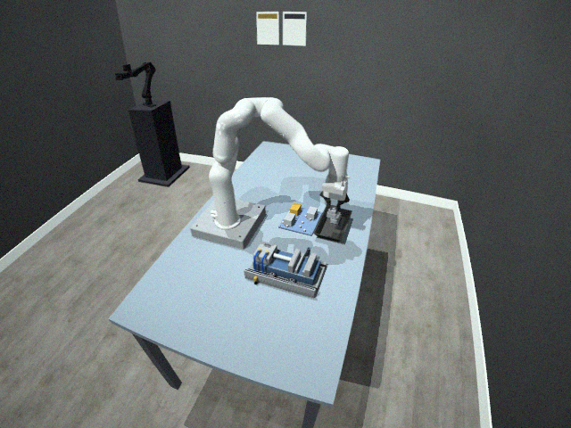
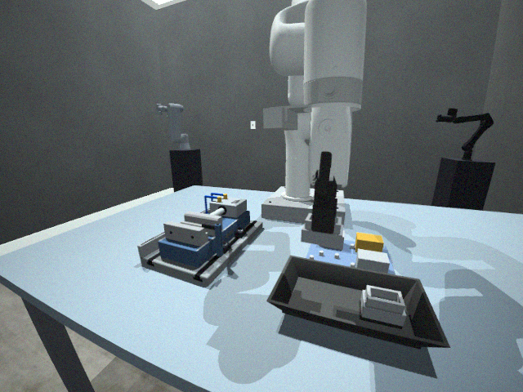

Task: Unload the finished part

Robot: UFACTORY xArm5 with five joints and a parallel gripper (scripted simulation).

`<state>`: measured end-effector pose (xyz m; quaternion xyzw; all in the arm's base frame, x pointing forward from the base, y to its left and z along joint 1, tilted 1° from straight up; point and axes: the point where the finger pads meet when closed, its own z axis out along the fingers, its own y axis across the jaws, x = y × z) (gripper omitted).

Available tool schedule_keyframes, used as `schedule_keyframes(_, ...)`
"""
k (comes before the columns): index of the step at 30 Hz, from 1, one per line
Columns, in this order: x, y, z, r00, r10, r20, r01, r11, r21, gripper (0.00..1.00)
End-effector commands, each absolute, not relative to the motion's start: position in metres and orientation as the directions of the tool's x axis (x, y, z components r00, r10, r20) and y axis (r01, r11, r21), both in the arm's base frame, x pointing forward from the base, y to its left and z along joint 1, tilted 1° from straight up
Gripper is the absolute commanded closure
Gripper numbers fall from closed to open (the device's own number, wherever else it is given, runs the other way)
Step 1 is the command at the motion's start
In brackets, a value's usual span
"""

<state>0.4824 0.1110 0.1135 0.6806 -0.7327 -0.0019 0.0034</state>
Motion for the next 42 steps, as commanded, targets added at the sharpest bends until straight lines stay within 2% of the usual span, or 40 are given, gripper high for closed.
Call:
schedule_keyframes(1, 0.4848, 0.1131, 0.1154, -0.074, -0.997, 0.001, -0.997, 0.074, 0.003, 1.0)
schedule_keyframes(42, 0.4885, 0.1194, 0.1154, -0.077, -0.997, 0.001, -0.997, 0.077, 0.003, 1.0)
